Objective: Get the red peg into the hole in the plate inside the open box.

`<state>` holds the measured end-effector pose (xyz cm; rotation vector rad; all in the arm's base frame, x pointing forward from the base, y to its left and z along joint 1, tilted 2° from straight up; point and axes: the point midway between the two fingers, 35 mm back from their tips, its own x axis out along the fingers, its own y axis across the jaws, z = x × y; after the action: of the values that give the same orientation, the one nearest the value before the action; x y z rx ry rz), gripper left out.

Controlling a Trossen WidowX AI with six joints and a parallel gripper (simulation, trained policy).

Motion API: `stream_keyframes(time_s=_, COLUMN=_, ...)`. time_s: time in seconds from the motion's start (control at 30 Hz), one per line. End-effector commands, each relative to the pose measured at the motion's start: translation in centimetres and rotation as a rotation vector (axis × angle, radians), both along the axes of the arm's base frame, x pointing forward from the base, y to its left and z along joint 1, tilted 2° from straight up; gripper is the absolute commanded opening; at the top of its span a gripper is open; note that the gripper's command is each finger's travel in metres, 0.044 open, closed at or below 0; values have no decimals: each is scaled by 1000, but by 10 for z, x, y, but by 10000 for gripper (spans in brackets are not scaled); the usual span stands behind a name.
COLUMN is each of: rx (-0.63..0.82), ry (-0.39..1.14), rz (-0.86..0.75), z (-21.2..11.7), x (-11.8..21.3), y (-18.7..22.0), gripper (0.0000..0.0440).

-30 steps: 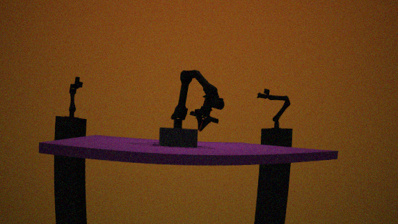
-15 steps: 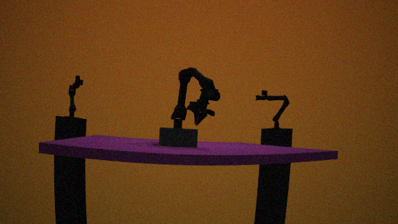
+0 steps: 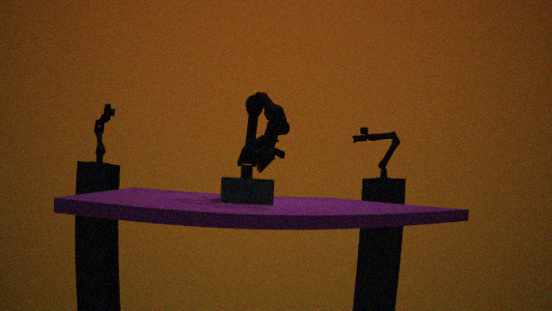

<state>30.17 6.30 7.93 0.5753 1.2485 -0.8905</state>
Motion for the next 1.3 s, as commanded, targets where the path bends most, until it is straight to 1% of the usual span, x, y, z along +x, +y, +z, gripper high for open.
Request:
stream_keyframes(time_s=0.0, rx=0, ry=-9, rz=-2, z=-2, x=13, y=-12, gripper=0)
stream_keyframes(time_s=0.37, rx=38, ry=3, rz=31, z=-22, x=38, y=-48, gripper=0)
stream_keyframes(time_s=0.57, rx=70, ry=26, rz=73, z=-40, x=42, y=-57, gripper=0)
stream_keyframes(time_s=0.63, rx=81, ry=40, rz=89, z=-47, x=41, y=-59, gripper=8)
stream_keyframes(time_s=0.7, rx=93, ry=57, rz=104, z=-54, x=40, y=-60, gripper=37)
stream_keyframes(time_s=0.83, rx=116, ry=79, rz=121, z=-65, x=40, y=-61, gripper=129)
stream_keyframes(time_s=0.87, rx=122, ry=81, rz=120, z=-67, x=41, y=-62, gripper=145)
stream_keyframes(time_s=1.0, rx=127, ry=73, rz=158, z=-65, x=51, y=-68, gripper=153)
stream_keyframes(time_s=1.27, rx=178, ry=65, rz=147, z=-55, x=75, y=-71, gripper=340)
